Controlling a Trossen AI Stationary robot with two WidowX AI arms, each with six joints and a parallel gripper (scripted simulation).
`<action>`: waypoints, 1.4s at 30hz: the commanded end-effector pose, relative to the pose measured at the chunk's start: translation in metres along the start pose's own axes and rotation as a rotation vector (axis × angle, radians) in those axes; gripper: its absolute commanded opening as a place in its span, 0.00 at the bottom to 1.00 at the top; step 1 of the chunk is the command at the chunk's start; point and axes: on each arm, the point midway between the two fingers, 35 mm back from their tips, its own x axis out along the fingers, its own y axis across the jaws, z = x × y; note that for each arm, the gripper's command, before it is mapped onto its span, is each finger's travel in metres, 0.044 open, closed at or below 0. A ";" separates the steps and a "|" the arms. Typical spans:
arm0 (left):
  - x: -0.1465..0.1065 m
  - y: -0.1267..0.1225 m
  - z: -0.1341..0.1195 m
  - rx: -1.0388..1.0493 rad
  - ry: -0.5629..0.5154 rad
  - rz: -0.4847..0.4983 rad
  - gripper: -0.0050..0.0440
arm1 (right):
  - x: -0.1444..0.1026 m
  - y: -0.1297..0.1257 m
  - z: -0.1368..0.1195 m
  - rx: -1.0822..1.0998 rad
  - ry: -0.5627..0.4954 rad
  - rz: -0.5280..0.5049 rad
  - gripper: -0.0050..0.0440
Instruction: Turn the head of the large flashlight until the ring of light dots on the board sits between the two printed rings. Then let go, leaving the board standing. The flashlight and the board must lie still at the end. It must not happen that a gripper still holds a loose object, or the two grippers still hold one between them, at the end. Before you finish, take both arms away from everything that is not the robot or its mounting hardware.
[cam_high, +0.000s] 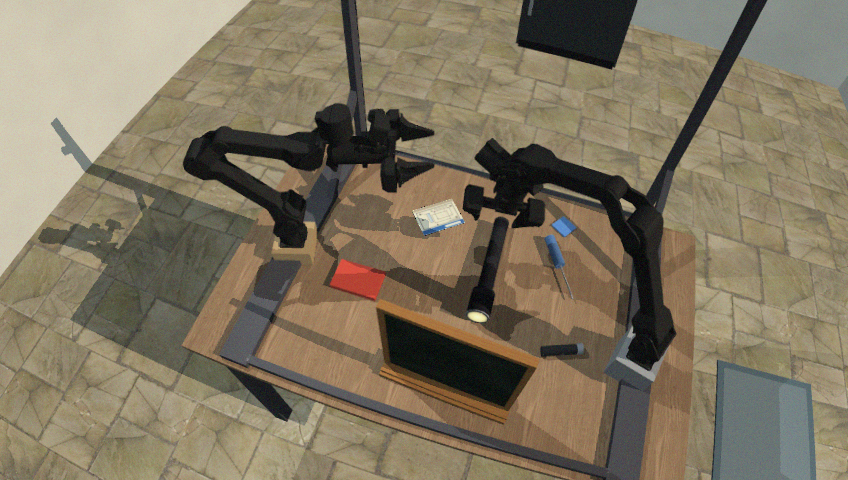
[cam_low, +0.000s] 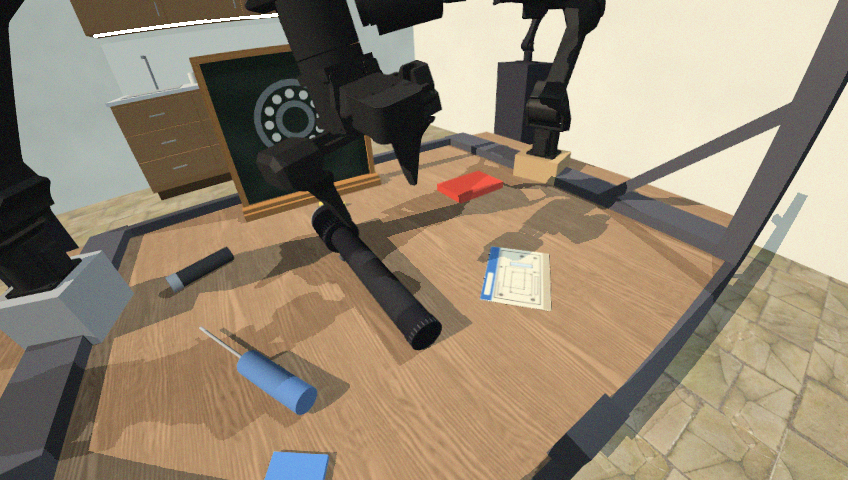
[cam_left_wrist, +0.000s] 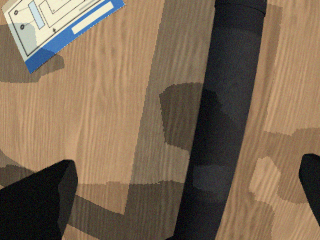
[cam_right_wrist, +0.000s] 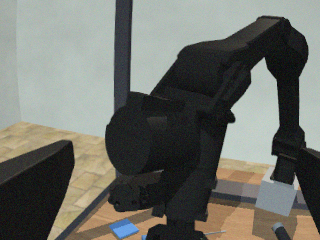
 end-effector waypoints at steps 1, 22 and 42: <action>-0.038 0.013 -0.002 -0.110 -0.101 0.128 1.00 | -0.001 0.000 0.008 0.002 -0.021 -0.003 1.00; -0.164 0.015 -0.035 -0.550 -0.595 0.538 1.00 | -0.001 0.000 0.009 0.003 -0.023 -0.002 1.00; -0.260 -0.036 -0.090 -0.838 -1.192 0.773 1.00 | -0.002 0.000 0.009 0.004 -0.025 -0.001 1.00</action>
